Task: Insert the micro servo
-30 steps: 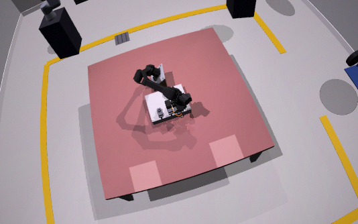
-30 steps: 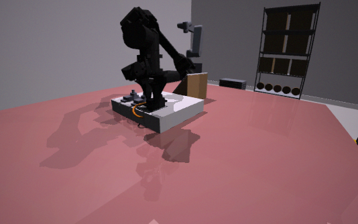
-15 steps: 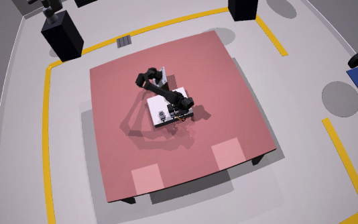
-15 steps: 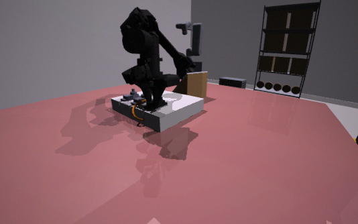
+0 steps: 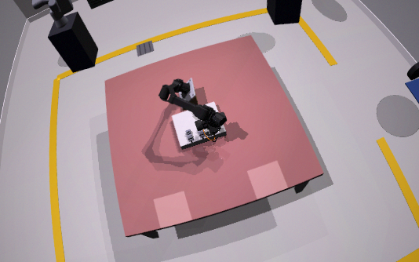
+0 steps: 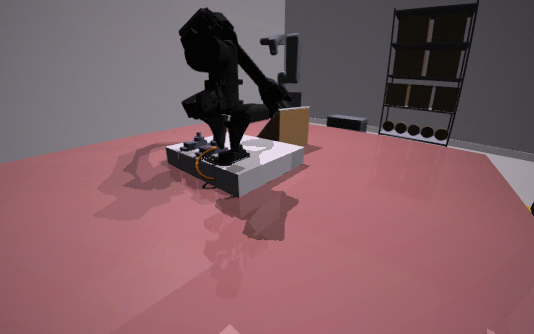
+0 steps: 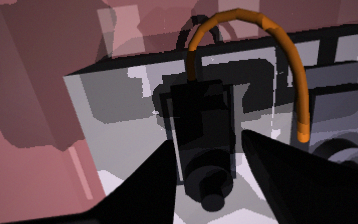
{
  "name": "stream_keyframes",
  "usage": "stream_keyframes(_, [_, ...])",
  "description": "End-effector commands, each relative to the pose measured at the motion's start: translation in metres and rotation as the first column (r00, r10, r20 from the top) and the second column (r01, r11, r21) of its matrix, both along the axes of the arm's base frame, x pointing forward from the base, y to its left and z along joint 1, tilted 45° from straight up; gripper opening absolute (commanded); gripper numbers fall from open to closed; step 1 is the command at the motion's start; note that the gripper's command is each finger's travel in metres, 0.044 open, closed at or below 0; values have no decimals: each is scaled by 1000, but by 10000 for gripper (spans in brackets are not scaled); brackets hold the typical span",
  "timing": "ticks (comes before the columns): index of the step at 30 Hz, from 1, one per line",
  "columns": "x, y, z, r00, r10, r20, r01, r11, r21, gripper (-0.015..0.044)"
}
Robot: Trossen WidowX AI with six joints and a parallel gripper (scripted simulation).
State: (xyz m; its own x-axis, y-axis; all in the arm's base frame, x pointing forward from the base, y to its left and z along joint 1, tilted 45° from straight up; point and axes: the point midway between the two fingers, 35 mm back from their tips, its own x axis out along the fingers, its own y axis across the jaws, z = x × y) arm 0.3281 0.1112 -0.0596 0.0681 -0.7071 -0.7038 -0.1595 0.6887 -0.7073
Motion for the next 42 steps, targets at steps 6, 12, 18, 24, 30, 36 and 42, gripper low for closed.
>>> stream_keyframes(6, [-8, 17, 14, 1000, 13, 11, -13, 1000, 11, 240])
stream_keyframes(12, [-76, 40, 47, 1000, 9, 5, -9, 1000, 20, 398])
stream_keyframes(18, [-113, 43, 63, 1000, 3, 4, -3, 1000, 14, 440])
stream_keyframes(24, [-113, 58, 76, 1000, 11, 4, -11, 1000, 15, 440])
stream_keyframes(30, [-117, 80, 99, 1000, 25, 5, -25, 1000, 17, 440])
stream_keyframes(36, [-117, 80, 99, 1000, 25, 5, -25, 1000, 17, 440])
stream_keyframes(42, [-117, 80, 99, 1000, 25, 5, -25, 1000, 17, 440])
